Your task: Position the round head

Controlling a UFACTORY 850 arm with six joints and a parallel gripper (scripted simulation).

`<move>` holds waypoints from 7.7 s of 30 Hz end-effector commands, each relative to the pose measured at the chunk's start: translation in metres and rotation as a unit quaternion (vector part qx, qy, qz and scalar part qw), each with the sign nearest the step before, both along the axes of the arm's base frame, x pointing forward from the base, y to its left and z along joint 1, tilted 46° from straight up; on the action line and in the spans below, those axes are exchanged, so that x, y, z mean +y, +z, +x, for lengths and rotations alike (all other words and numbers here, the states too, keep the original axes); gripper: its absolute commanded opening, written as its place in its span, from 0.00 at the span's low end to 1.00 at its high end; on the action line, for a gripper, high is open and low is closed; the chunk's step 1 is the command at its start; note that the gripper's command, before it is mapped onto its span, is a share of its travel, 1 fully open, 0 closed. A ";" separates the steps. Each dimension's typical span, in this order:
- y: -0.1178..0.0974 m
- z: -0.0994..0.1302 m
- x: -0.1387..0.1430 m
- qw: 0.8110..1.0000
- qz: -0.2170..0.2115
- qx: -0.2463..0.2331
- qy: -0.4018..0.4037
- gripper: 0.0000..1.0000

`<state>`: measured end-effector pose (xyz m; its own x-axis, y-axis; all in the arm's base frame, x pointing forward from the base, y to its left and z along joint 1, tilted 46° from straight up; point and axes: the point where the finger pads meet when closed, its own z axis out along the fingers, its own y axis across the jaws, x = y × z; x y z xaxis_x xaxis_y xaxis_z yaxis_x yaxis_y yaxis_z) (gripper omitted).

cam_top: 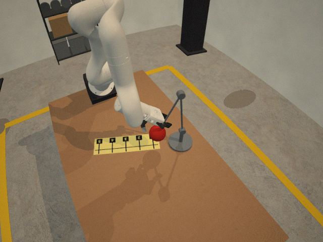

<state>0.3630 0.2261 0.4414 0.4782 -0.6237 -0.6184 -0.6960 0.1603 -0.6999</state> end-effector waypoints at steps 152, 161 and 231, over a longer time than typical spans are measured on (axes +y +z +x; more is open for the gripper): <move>-0.056 0.005 -0.042 0.996 0.064 0.002 -0.062 1.00; -0.056 0.005 -0.042 0.996 0.064 0.002 -0.062 1.00; -0.023 -0.074 -0.135 0.996 0.062 0.000 -0.068 1.00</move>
<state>0.2879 0.0907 0.4182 0.3938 -0.6005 -0.6959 -0.6632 0.3386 -0.6674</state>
